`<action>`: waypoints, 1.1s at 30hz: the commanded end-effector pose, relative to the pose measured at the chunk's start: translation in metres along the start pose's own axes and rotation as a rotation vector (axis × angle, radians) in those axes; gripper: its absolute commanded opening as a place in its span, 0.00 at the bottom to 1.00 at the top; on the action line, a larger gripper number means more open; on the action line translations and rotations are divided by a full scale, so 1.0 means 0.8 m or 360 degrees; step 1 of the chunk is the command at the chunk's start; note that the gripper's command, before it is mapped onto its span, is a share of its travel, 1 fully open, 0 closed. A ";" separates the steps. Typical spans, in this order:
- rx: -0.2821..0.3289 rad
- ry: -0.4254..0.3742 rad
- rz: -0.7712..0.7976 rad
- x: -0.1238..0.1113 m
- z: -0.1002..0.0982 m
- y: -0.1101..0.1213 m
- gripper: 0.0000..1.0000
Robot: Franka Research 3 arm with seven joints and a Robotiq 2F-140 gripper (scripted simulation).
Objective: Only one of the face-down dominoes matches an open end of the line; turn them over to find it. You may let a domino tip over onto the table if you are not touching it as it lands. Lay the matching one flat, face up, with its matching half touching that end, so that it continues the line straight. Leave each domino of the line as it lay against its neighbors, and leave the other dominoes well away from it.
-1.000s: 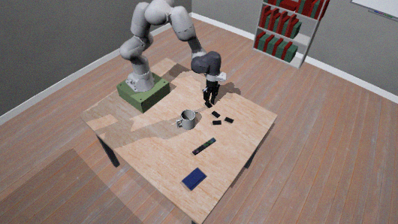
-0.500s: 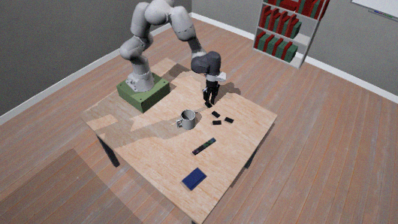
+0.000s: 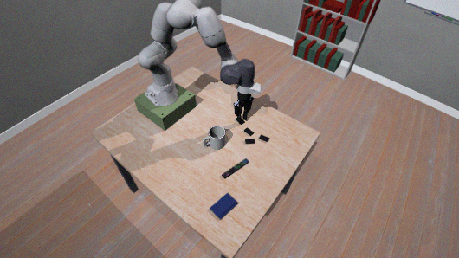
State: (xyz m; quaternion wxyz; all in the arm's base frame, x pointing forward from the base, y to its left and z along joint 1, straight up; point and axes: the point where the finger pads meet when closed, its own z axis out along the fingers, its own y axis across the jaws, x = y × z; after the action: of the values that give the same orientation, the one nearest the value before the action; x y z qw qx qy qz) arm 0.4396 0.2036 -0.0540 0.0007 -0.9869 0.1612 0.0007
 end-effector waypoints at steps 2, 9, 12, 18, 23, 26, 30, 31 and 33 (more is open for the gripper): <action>0.0002 0.0004 0.0004 0.001 0.000 0.001 0.34; 0.0002 0.0004 0.0004 0.001 0.000 0.001 0.34; -0.0001 -0.0012 0.0005 0.002 -0.001 0.001 0.34; 0.0002 -0.0214 0.0004 0.006 -0.018 0.002 0.34; 0.0002 -0.0217 0.0004 0.006 -0.018 0.002 0.34; 0.0002 -0.0217 0.0004 0.006 -0.017 0.002 0.34; 0.0002 -0.0218 0.0004 0.006 -0.012 0.001 0.34; 0.0002 -0.0218 0.0004 0.006 -0.010 0.001 0.34; 0.0002 -0.0218 0.0004 0.006 -0.006 0.001 0.34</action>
State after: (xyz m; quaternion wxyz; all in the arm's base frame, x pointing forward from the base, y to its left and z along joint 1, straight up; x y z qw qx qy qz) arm 0.4447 0.2017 -0.0453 0.0135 -0.9826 0.1734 0.0656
